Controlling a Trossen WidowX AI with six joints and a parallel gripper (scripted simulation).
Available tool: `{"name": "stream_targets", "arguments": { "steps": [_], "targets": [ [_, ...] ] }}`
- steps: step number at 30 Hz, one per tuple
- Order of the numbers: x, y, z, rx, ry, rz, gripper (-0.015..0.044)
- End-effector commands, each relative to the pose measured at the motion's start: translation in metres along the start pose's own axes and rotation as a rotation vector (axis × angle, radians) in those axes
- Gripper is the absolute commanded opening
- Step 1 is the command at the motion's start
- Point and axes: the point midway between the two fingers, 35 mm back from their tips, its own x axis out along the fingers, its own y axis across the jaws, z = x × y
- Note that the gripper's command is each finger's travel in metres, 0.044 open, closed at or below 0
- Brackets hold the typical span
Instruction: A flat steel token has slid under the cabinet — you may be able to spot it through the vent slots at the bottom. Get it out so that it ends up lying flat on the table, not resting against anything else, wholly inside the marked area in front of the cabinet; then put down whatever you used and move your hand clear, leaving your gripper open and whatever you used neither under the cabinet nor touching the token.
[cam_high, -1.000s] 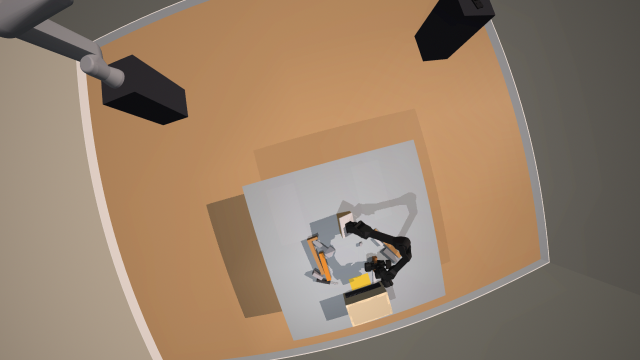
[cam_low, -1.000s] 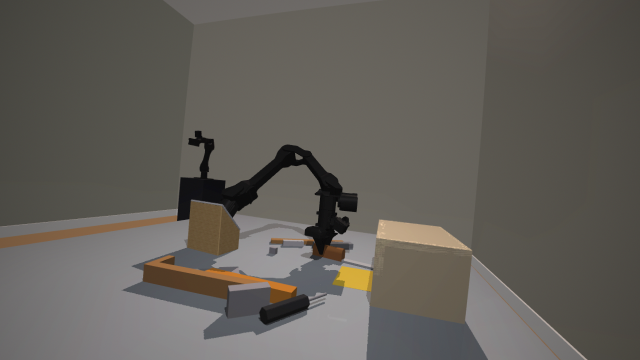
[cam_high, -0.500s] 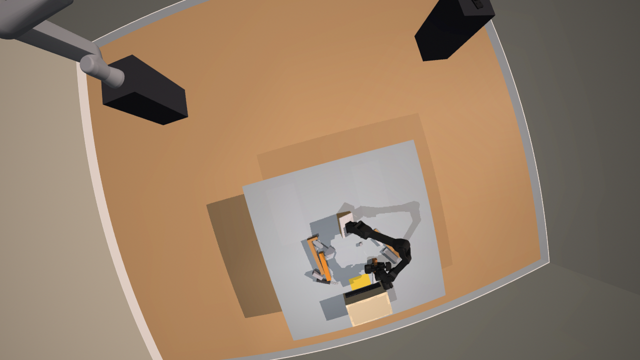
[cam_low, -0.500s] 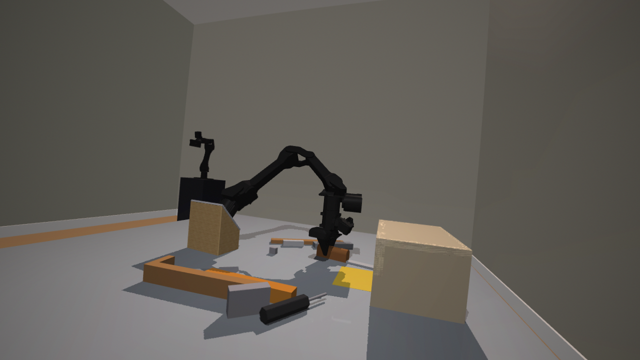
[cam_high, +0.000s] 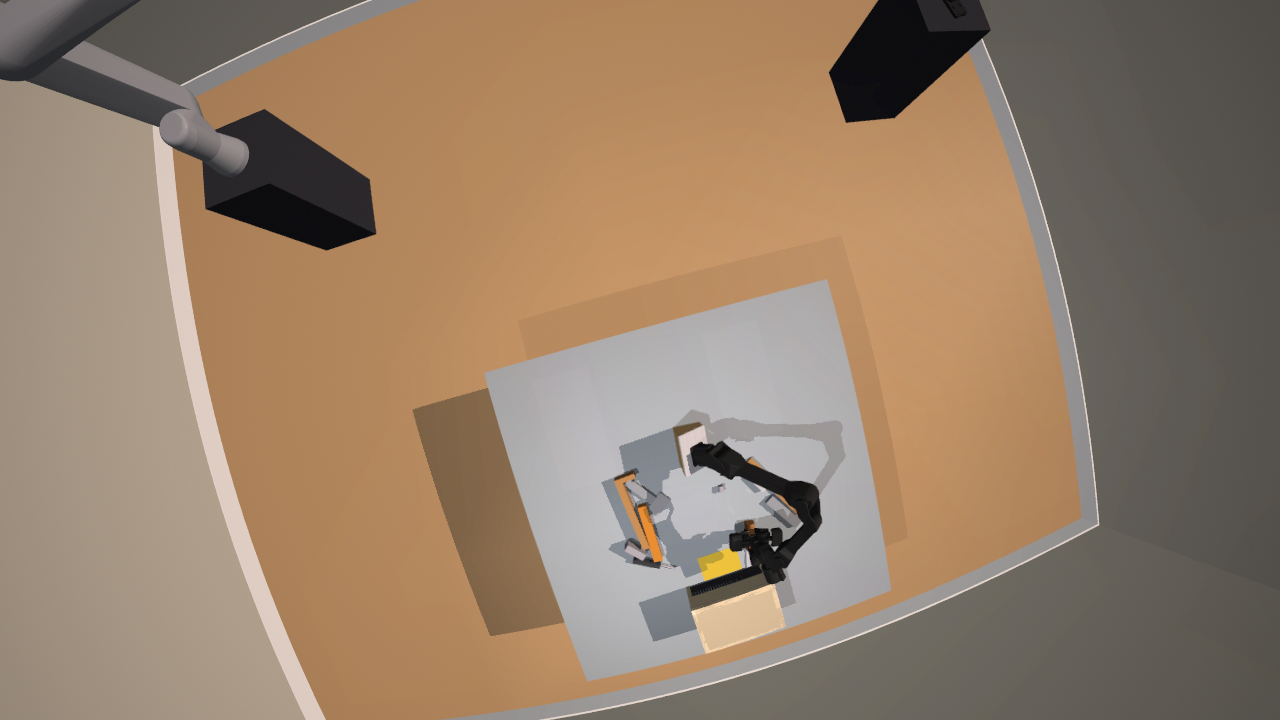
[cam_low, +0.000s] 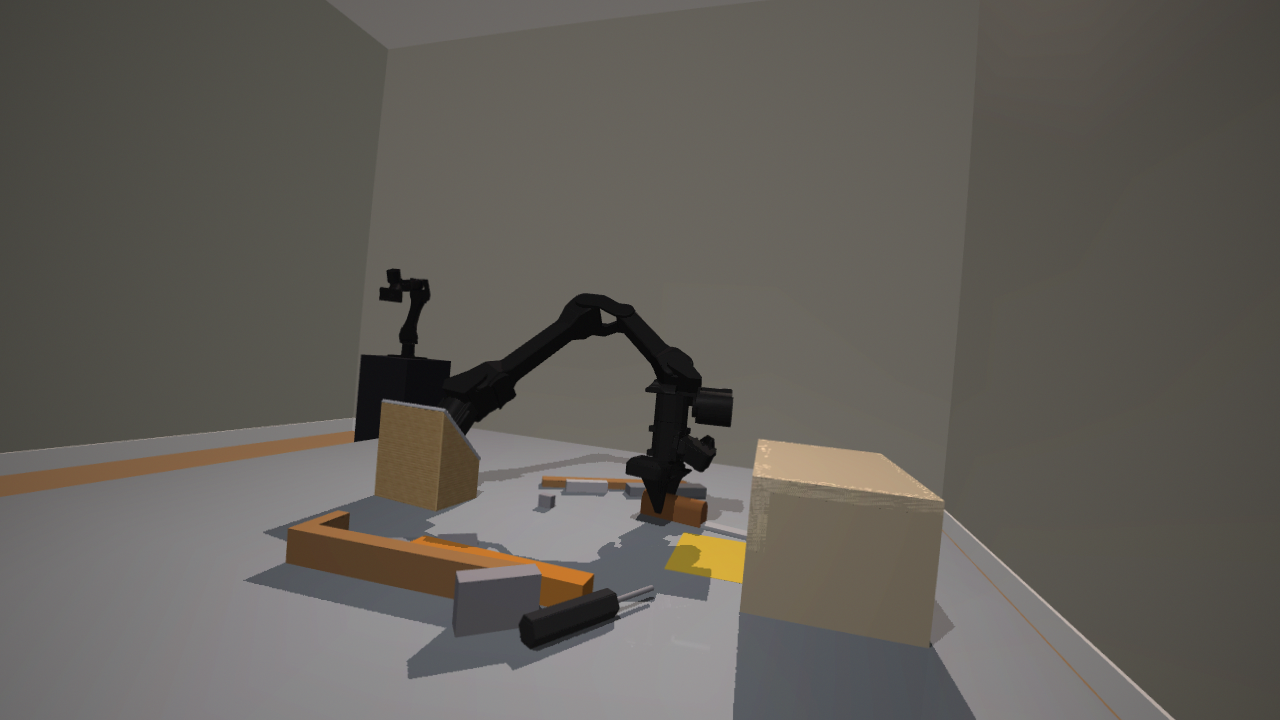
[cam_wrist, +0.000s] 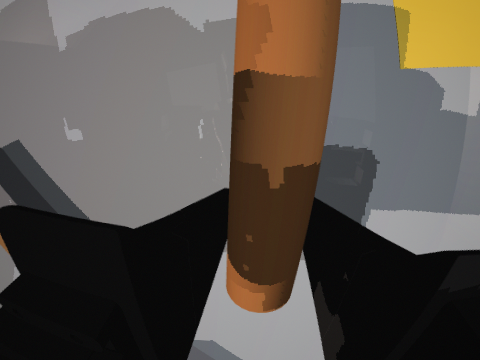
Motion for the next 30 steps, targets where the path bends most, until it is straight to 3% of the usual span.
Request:
{"name": "stream_targets", "arguments": {
  "steps": [1, 30],
  "targets": [
    [0.0, 0.001, 0.005, -0.007, -0.001, 0.003, 0.0],
    [-0.001, 0.001, 0.033, -0.008, -0.002, 0.003, 0.0]
  ]
}}
